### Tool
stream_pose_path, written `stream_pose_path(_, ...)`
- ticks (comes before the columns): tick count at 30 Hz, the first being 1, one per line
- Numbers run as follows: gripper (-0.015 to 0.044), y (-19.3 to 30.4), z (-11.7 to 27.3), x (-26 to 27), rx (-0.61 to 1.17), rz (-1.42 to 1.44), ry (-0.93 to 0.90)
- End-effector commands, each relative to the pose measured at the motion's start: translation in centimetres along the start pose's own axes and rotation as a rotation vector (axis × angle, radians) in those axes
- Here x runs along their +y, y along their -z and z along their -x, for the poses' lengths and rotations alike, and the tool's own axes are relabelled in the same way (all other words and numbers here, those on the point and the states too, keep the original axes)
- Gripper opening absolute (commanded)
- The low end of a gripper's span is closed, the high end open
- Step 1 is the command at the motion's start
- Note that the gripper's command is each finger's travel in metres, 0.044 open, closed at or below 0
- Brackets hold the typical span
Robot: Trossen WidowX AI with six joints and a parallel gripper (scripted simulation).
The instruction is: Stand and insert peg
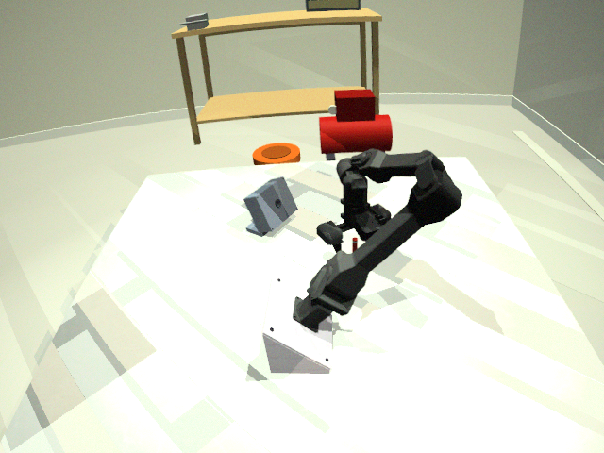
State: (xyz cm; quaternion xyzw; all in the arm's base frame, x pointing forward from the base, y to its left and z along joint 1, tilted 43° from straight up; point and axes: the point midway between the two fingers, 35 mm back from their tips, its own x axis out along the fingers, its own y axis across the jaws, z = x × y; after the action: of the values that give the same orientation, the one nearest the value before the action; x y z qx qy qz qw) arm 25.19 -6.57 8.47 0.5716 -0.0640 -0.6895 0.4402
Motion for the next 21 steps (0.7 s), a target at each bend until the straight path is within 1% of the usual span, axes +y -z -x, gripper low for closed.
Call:
stream_pose_path(1,0.0440,-0.16,-0.45,-0.04,-0.004,0.005,-0.003)
stream_pose_path(16,0.0046,-0.03,-0.12,-0.01,-0.001,0.000,0.000)
stream_pose_path(21,0.0013,-0.03,-0.12,-0.01,-0.001,0.000,0.000)
